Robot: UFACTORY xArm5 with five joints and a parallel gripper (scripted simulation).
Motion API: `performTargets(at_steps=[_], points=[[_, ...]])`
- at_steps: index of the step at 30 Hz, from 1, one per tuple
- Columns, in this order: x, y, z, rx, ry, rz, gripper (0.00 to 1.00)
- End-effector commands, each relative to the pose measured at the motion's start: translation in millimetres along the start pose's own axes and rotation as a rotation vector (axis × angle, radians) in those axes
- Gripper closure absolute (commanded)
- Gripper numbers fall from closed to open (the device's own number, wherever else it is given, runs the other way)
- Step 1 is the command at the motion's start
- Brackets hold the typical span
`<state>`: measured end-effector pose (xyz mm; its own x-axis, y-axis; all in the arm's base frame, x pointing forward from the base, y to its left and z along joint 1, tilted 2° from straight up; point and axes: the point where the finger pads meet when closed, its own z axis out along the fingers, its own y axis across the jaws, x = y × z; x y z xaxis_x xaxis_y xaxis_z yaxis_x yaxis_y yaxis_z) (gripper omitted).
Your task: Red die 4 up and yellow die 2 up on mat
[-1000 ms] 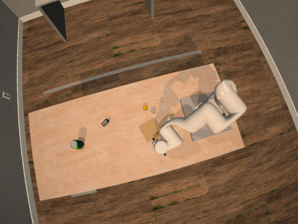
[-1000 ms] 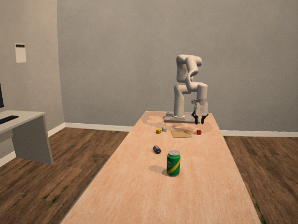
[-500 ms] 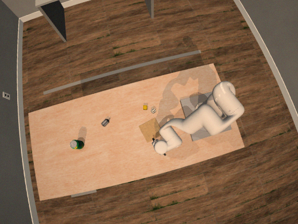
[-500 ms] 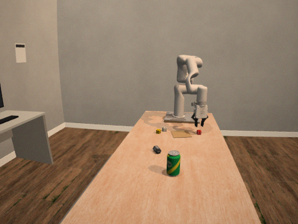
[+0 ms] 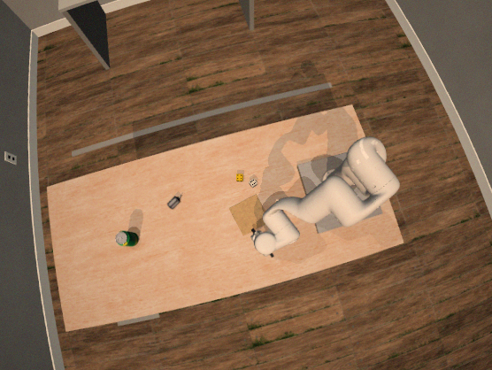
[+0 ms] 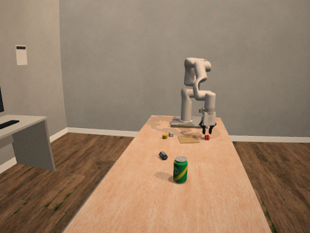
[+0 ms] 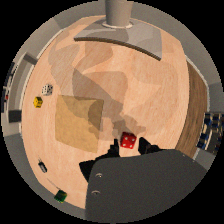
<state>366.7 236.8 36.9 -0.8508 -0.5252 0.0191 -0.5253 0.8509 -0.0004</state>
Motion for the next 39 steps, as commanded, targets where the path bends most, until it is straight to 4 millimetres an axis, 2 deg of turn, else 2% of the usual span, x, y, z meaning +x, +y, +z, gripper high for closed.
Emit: performTargets(at_steps=[1, 39], points=[[-1.6, 0.2, 3.3, 0.0, -0.004, 0.0, 0.53], [-1.6, 0.3, 6.5, 0.0, -0.004, 0.0, 0.53]])
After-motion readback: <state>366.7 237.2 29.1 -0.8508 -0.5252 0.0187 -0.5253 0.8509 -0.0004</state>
